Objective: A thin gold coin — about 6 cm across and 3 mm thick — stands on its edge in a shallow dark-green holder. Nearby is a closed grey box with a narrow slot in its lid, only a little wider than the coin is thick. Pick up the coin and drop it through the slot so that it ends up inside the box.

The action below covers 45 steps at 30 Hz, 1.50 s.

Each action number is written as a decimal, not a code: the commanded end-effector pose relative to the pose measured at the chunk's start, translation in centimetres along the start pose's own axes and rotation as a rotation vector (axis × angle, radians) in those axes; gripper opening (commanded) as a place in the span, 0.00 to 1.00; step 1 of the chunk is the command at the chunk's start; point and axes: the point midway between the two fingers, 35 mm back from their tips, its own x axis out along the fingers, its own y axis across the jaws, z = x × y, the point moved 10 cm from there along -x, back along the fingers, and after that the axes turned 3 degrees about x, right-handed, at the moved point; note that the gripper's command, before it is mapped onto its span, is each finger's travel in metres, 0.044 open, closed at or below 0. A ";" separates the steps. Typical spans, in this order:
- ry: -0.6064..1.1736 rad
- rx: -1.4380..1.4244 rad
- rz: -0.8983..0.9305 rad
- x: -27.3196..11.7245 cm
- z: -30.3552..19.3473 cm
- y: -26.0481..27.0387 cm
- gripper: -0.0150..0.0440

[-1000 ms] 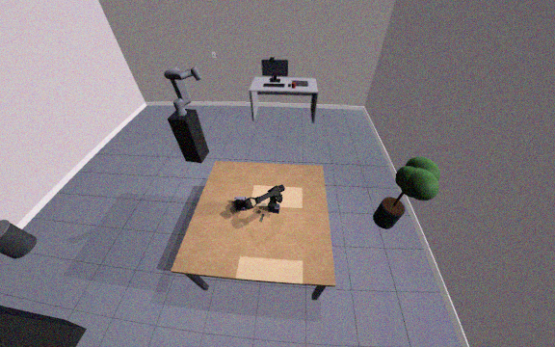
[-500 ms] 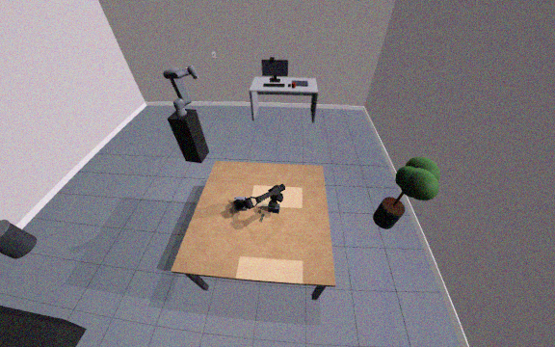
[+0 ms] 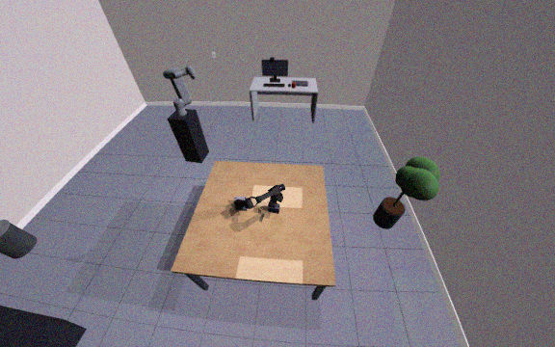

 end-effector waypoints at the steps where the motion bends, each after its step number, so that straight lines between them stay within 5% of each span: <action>1: -0.001 0.001 0.001 0.1 0.0 0.0 0.25; 24: -0.002 0.000 0.000 1.8 0.0 -0.1 0.25; 30: 0.005 0.002 0.002 1.7 0.1 -0.1 0.52; 39: 0.005 0.002 0.002 1.7 0.1 -0.1 0.53; 45: 0.005 0.001 0.002 0.0 0.1 -0.1 0.79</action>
